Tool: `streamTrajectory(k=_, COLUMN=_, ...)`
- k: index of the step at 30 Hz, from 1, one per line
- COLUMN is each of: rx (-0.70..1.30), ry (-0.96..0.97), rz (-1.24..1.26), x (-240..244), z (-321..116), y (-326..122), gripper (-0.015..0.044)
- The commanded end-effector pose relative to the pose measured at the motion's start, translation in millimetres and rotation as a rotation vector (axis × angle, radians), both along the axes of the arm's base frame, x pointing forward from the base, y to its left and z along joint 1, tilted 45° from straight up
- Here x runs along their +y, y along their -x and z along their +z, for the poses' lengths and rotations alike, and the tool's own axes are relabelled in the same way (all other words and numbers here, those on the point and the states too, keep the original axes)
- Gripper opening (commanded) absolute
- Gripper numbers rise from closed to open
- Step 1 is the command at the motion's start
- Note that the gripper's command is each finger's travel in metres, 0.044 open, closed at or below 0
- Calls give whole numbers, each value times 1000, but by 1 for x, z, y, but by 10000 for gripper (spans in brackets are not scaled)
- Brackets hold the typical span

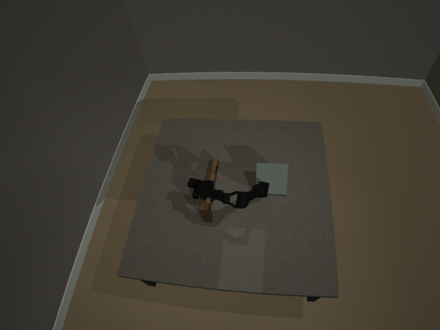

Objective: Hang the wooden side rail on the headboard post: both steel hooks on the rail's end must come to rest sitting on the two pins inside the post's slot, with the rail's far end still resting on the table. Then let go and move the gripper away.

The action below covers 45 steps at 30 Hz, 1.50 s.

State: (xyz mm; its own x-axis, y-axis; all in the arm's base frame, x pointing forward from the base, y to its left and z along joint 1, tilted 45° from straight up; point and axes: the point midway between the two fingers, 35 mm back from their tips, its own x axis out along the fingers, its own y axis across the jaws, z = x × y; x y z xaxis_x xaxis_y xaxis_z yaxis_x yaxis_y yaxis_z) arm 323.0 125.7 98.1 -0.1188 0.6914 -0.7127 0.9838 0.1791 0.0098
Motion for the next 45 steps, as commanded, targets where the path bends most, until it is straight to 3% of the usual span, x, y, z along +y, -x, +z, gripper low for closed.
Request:
streamTrajectory(k=1, rx=-8, ry=0, rz=-5, x=0, z=3, y=0, gripper=0)
streamTrajectory(k=45, rx=-8, ry=0, rz=-5, x=2, z=7, y=0, gripper=0)
